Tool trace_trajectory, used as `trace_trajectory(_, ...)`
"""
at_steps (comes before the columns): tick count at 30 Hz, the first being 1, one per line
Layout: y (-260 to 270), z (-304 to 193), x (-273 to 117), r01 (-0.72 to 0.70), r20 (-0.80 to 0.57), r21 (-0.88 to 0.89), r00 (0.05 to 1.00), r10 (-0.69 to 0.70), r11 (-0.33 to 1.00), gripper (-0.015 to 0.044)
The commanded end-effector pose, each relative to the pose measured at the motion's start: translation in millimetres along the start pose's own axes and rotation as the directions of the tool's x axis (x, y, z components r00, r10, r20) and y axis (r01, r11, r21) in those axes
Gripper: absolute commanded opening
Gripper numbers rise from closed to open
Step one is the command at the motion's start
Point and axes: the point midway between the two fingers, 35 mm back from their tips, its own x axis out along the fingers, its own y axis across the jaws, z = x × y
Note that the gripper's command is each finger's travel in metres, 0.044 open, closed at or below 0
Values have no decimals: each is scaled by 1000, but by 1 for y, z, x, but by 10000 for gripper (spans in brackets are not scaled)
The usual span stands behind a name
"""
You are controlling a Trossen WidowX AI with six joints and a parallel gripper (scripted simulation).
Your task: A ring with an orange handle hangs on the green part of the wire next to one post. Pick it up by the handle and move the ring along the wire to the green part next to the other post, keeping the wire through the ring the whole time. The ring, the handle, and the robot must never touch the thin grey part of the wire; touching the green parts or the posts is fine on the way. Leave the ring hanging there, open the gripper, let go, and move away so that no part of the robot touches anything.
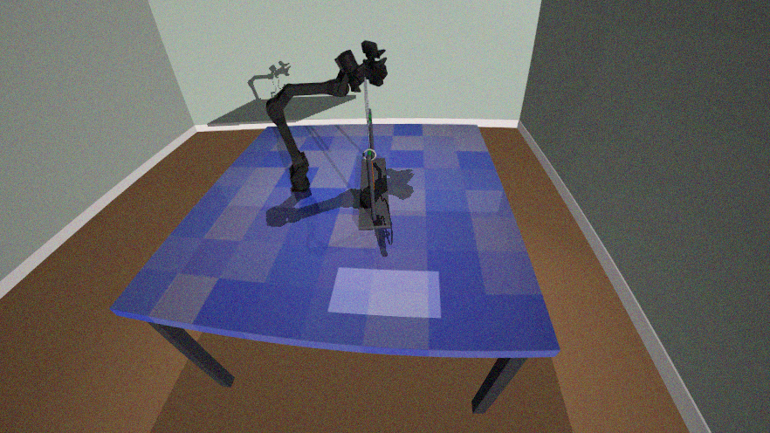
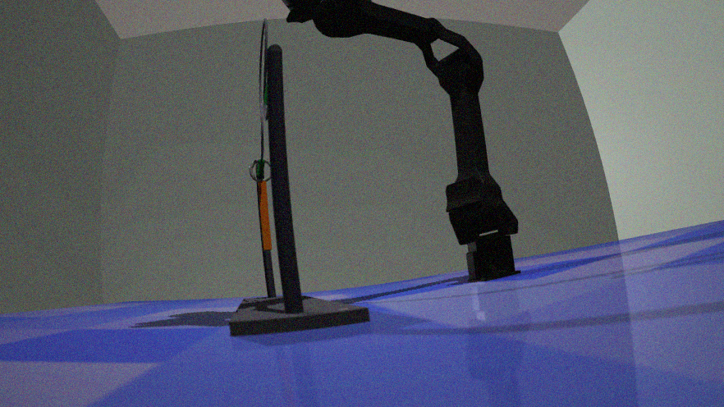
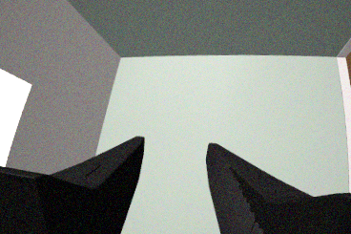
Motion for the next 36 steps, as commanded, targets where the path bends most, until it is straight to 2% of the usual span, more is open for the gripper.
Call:
trace_trajectory(1, 40, 42, -24, -58, 167, -53, 984, 66, 997, 160)
trace_trajectory(10, 111, 105, -85, -128, 445, -182, 873, 198, 975, 160)
trace_trajectory(19, 158, 156, -167, -107, 665, -338, 676, 318, 935, 160)
trace_trajectory(25, 153, 187, -209, 21, 738, -413, 593, 322, 910, 160)
trace_trajectory(36, 109, 247, -311, 396, 856, -452, 446, 262, 799, 160)
